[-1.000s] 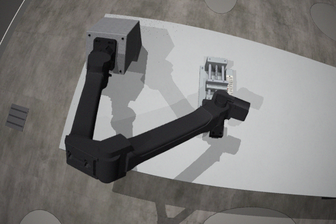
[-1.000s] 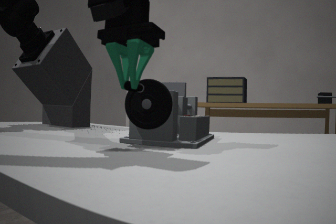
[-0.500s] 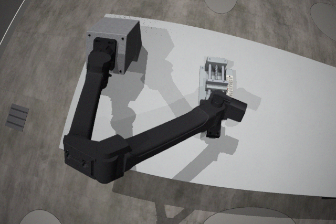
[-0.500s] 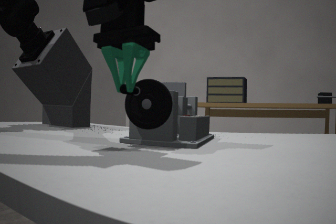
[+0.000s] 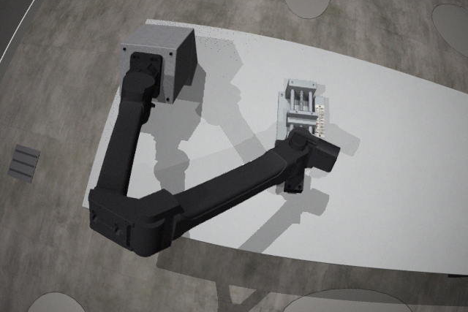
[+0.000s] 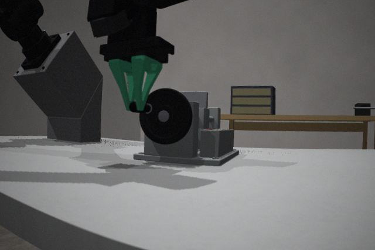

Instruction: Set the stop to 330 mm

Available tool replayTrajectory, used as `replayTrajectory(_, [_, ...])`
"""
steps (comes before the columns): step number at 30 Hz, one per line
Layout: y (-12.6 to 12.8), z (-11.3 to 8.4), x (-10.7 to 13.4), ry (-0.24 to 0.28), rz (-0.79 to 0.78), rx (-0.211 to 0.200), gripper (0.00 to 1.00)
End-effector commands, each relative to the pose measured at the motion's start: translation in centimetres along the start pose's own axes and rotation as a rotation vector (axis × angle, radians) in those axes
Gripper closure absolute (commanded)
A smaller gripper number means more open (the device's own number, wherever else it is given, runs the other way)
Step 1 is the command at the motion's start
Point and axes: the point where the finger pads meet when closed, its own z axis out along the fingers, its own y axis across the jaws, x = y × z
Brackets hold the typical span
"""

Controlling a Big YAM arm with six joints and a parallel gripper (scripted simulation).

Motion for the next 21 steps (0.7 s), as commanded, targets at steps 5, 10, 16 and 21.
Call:
replayTrajectory(5, [-1.8,2.3,0.4,0.001,-0.019,0.044,0.94])
replayTrajectory(10, [-1.6,2.7,0.4,0.003,-0.019,0.044,0.94])
replayTrajectory(16, [-0.8,3.7,0.2,0.002,-0.010,0.037,0.94])
replayTrajectory(21, [-0.7,4.4,0.2,0.002,-0.013,0.039,0.94])
